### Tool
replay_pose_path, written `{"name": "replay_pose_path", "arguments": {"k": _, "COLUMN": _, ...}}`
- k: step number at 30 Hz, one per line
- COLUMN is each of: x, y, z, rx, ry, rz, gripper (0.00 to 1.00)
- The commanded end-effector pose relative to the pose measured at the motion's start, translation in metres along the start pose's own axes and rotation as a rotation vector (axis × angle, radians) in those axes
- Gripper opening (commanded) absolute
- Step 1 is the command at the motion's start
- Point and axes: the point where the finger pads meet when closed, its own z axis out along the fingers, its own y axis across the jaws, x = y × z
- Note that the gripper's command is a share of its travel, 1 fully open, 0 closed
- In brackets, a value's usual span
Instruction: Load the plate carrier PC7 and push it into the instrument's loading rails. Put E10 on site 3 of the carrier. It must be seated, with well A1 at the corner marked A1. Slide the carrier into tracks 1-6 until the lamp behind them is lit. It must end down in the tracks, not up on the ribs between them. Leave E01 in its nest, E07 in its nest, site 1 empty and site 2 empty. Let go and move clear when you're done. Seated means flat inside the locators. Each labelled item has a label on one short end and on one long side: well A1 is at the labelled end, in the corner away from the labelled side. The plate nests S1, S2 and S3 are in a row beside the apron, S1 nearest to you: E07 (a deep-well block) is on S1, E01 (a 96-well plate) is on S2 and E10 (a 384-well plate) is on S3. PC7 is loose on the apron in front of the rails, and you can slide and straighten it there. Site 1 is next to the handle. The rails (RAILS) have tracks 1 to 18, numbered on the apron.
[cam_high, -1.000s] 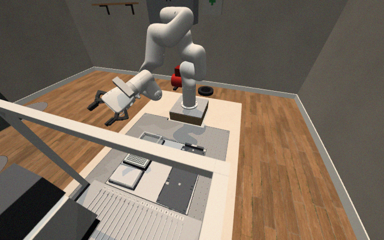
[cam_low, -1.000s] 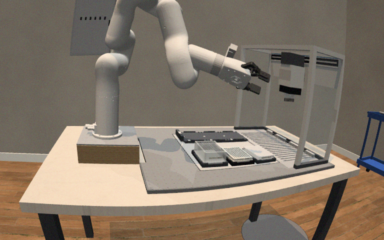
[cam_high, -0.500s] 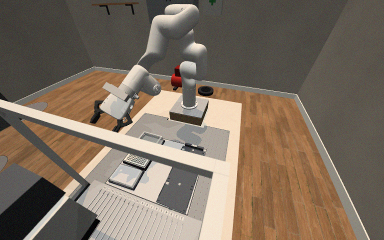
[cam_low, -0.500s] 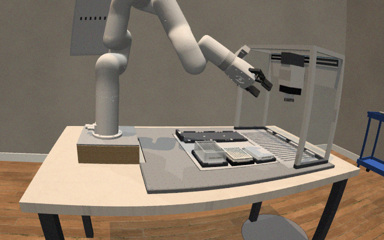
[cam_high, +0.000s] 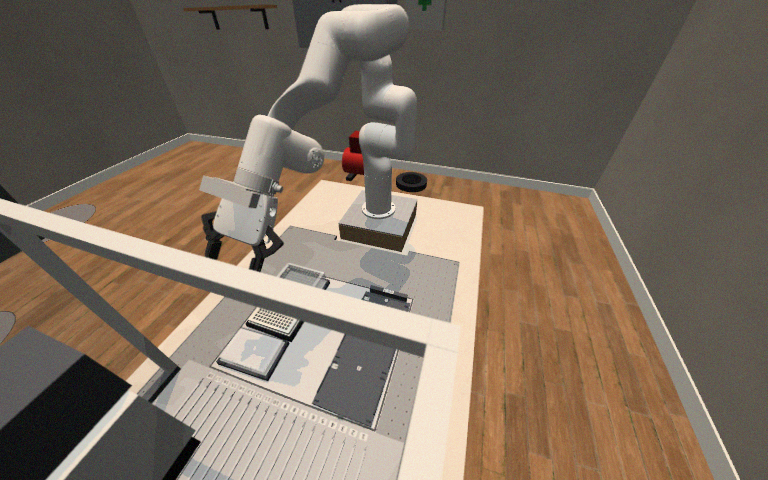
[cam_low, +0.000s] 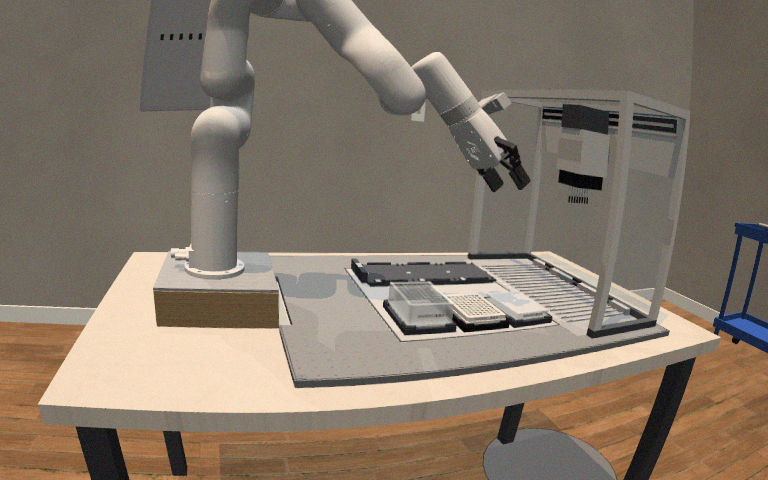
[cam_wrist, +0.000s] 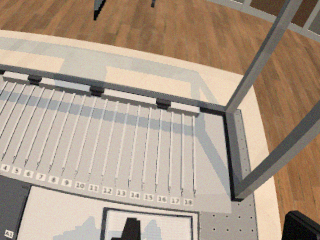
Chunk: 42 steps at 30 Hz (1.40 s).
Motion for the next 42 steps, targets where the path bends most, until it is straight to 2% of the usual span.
{"name": "replay_pose_path", "arguments": {"k": 1, "x": 0.001, "y": -0.015, "z": -0.007, "rx": 0.042, "ry": -0.076, "rz": 0.022, "gripper": 1.0}}
{"name": "replay_pose_path", "arguments": {"k": 4, "x": -0.003, "y": -0.028, "z": -0.014, "rx": 0.077, "ry": -0.153, "rz": 0.042, "gripper": 1.0}}
{"name": "replay_pose_path", "arguments": {"k": 6, "x": -0.006, "y": -0.033, "z": -0.018, "rx": 0.086, "ry": -0.171, "rz": 0.046, "gripper": 1.0}}
{"name": "replay_pose_path", "arguments": {"k": 8, "x": -0.008, "y": -0.041, "z": -0.025, "rx": 0.104, "ry": -0.219, "rz": 0.057, "gripper": 1.0}}
{"name": "replay_pose_path", "arguments": {"k": 9, "x": -0.009, "y": -0.042, "z": -0.026, "rx": 0.105, "ry": -0.219, "rz": 0.057, "gripper": 1.0}}
{"name": "replay_pose_path", "arguments": {"k": 11, "x": -0.012, "y": -0.05, "z": -0.033, "rx": 0.121, "ry": -0.269, "rz": 0.068, "gripper": 1.0}}
{"name": "replay_pose_path", "arguments": {"k": 13, "x": -0.012, "y": -0.05, "z": -0.033, "rx": 0.121, "ry": -0.269, "rz": 0.068, "gripper": 1.0}}
{"name": "replay_pose_path", "arguments": {"k": 15, "x": -0.015, "y": -0.057, "z": -0.04, "rx": 0.136, "ry": -0.319, "rz": 0.078, "gripper": 1.0}}
{"name": "replay_pose_path", "arguments": {"k": 17, "x": -0.018, "y": -0.06, "z": -0.044, "rx": 0.138, "ry": -0.318, "rz": 0.078, "gripper": 1.0}}
{"name": "replay_pose_path", "arguments": {"k": 18, "x": -0.02, "y": -0.063, "z": -0.048, "rx": 0.146, "ry": -0.35, "rz": 0.084, "gripper": 1.0}}
{"name": "replay_pose_path", "arguments": {"k": 20, "x": -0.023, "y": -0.068, "z": -0.055, "rx": 0.151, "ry": -0.369, "rz": 0.087, "gripper": 1.0}}
{"name": "replay_pose_path", "arguments": {"k": 22, "x": -0.026, "y": -0.074, "z": -0.063, "rx": 0.162, "ry": -0.42, "rz": 0.096, "gripper": 1.0}}
{"name": "replay_pose_path", "arguments": {"k": 24, "x": -0.028, "y": -0.076, "z": -0.067, "rx": 0.163, "ry": -0.42, "rz": 0.096, "gripper": 1.0}}
{"name": "replay_pose_path", "arguments": {"k": 26, "x": -0.032, "y": -0.081, "z": -0.075, "rx": 0.172, "ry": -0.471, "rz": 0.104, "gripper": 1.0}}
{"name": "replay_pose_path", "arguments": {"k": 30, "x": -0.034, "y": -0.084, "z": -0.079, "rx": 0.173, "ry": -0.471, "rz": 0.104, "gripper": 1.0}}
{"name": "replay_pose_path", "arguments": {"k": 32, "x": -0.038, "y": -0.088, "z": -0.088, "rx": 0.18, "ry": -0.523, "rz": 0.111, "gripper": 1.0}}
{"name": "replay_pose_path", "arguments": {"k": 34, "x": -0.04, "y": -0.091, "z": -0.093, "rx": 0.181, "ry": -0.523, "rz": 0.111, "gripper": 1.0}}
{"name": "replay_pose_path", "arguments": {"k": 36, "x": -0.044, "y": -0.095, "z": -0.101, "rx": 0.186, "ry": -0.575, "rz": 0.118, "gripper": 1.0}}
{"name": "replay_pose_path", "arguments": {"k": 38, "x": -0.047, "y": -0.097, "z": -0.108, "rx": 0.186, "ry": -0.575, "rz": 0.118, "gripper": 1.0}}
{"name": "replay_pose_path", "arguments": {"k": 40, "x": -0.05, "y": -0.101, "z": -0.116, "rx": 0.19, "ry": -0.627, "rz": 0.124, "gripper": 1.0}}
{"name": "replay_pose_path", "arguments": {"k": 42, "x": -0.053, "y": -0.103, "z": -0.123, "rx": 0.19, "ry": -0.627, "rz": 0.124, "gripper": 1.0}}
